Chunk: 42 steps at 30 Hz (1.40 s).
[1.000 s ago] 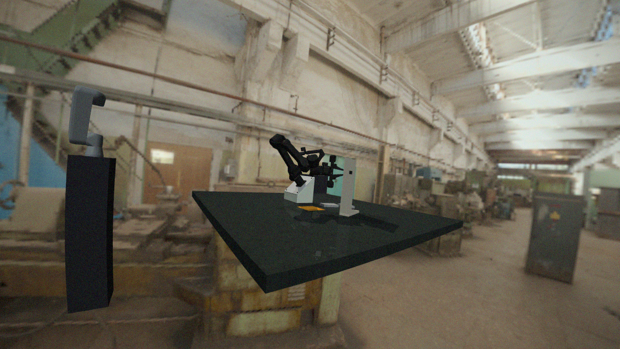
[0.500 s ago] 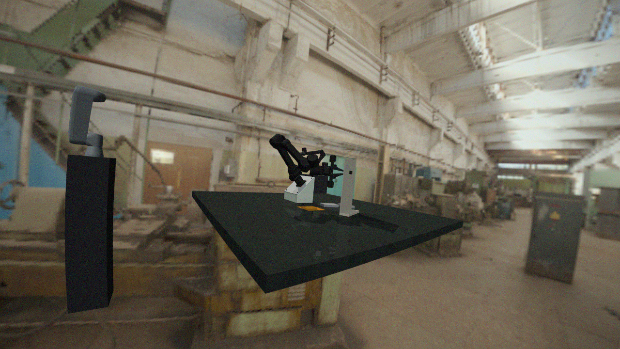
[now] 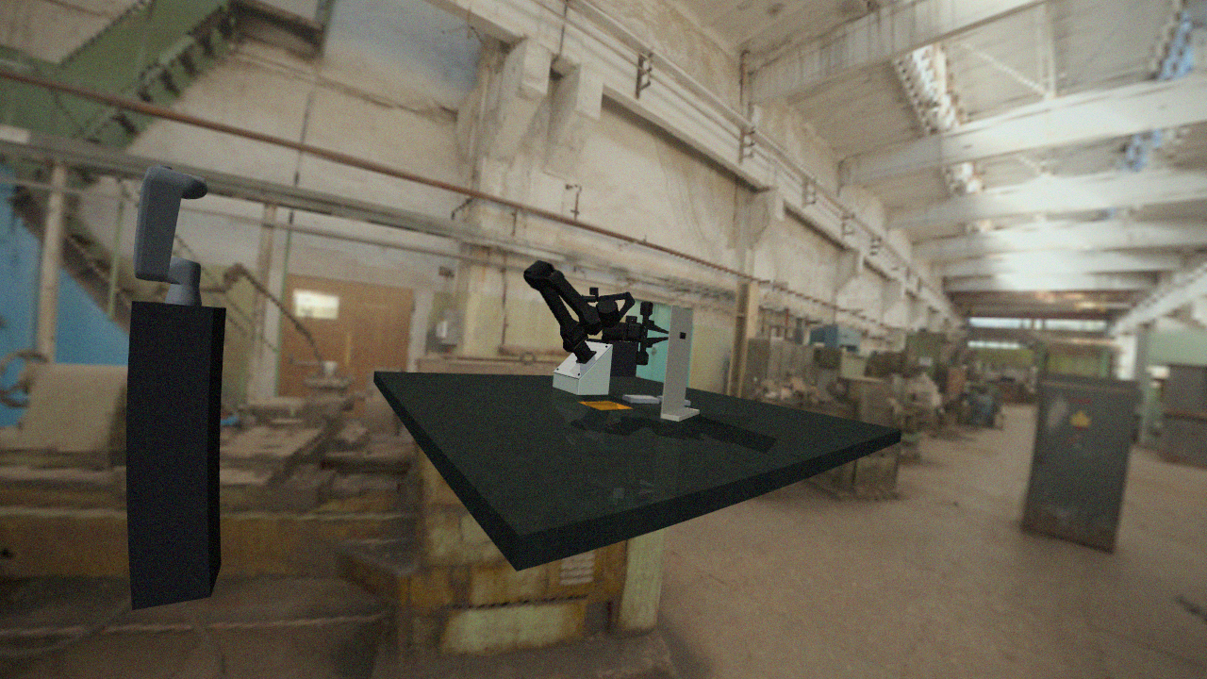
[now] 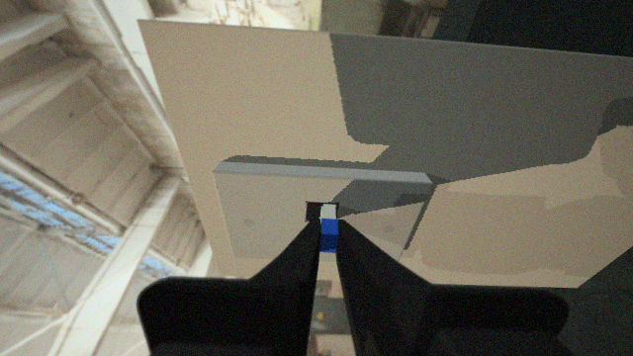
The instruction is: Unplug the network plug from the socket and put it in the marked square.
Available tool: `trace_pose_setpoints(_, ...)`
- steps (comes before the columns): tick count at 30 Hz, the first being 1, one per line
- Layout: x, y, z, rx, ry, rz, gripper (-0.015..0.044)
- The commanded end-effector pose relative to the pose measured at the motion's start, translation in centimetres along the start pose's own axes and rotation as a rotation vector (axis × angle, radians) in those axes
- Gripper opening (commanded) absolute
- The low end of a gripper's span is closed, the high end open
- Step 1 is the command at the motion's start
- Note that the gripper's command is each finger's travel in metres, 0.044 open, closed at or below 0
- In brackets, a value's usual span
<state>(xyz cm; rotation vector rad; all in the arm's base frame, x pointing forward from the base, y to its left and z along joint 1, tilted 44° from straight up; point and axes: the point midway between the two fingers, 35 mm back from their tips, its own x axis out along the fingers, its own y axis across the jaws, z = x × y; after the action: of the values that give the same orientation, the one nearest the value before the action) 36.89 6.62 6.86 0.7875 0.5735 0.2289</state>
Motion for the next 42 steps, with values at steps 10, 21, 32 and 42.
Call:
trace_pose_setpoints(10, -0.8, 0.0, -0.2, 0.002, -0.001, -0.002, 0.0000)
trace_pose_setpoints(21, -1.4, 0.0, -0.4, 0.002, -0.001, -0.002, 0.0000)
trace_pose_setpoints(32, -1.9, 0.0, -0.6, 0.002, -0.001, -0.002, 0.0000)
trace_pose_setpoints(42, -2.4, 0.0, -0.8, 0.002, -0.001, -0.002, 0.0000)
